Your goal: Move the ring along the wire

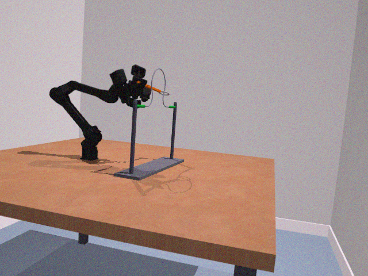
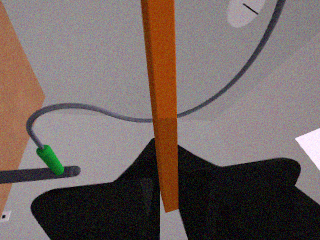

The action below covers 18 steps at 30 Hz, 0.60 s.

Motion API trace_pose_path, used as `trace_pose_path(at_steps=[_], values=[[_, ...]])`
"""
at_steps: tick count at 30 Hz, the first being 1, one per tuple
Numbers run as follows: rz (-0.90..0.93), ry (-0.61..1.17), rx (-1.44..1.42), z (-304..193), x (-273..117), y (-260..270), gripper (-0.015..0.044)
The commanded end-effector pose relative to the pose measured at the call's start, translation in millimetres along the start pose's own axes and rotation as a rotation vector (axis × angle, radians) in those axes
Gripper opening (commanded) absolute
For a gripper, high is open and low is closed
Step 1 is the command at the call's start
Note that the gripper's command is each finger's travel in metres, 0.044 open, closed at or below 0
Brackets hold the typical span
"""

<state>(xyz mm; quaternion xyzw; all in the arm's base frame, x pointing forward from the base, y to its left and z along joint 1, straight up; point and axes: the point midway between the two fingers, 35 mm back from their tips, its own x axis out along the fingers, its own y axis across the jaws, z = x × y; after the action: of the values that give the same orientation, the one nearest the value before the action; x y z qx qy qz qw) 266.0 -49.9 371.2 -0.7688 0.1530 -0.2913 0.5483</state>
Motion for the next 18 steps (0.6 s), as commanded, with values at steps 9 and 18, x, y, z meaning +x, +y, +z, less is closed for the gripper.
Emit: trace_pose_path(at_steps=[9,18], values=[[0.079,0.012,0.123,0.0,-4.7,29.0,-0.0150],[0.186,0.032,0.288,5.8,-11.9,58.1,-0.0150]])
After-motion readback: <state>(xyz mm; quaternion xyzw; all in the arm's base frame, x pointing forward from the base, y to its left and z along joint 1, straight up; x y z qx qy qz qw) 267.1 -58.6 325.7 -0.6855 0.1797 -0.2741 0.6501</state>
